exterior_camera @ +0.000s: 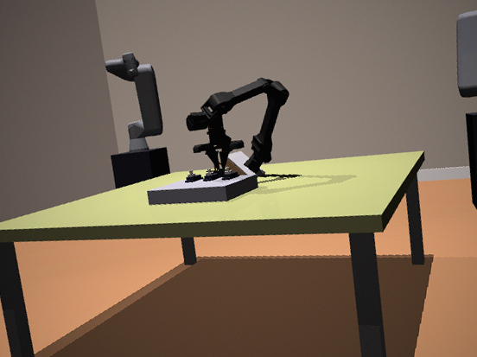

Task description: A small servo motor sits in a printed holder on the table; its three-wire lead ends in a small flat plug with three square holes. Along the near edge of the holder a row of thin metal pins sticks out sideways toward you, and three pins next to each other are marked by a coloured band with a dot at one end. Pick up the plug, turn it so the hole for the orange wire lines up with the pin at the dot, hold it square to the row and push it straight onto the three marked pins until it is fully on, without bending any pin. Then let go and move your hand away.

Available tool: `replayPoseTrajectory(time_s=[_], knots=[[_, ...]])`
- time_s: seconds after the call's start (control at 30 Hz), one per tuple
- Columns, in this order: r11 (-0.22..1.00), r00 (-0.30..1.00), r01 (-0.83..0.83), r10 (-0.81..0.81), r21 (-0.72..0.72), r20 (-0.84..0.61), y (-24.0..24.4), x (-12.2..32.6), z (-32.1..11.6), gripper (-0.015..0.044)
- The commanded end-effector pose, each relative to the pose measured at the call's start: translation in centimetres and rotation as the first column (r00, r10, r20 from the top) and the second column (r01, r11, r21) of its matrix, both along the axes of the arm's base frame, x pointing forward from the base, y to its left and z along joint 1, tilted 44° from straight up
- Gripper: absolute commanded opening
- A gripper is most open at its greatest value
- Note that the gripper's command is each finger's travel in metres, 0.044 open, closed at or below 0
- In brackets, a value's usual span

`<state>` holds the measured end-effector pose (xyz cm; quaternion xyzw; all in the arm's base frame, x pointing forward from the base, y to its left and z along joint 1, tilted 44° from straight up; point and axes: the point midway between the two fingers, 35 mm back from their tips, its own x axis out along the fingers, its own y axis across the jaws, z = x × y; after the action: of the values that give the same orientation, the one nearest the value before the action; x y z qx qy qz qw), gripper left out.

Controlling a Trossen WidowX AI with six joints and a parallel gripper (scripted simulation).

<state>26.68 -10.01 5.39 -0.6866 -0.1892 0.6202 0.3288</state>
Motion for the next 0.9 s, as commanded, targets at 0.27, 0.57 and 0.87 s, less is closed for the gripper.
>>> replayPoseTrajectory(time_s=[0.27,0.57,0.87], knots=[[1.000,1.000,0.005,-0.005,0.004,0.002,-0.2,0.9,0.1,0.0000],[1.000,1.000,0.005,-0.005,0.004,0.002,-0.1,0.9,0.0,0.0079],[1.000,1.000,0.005,-0.005,0.003,0.001,-1.4,0.8,1.3,0.0315]])
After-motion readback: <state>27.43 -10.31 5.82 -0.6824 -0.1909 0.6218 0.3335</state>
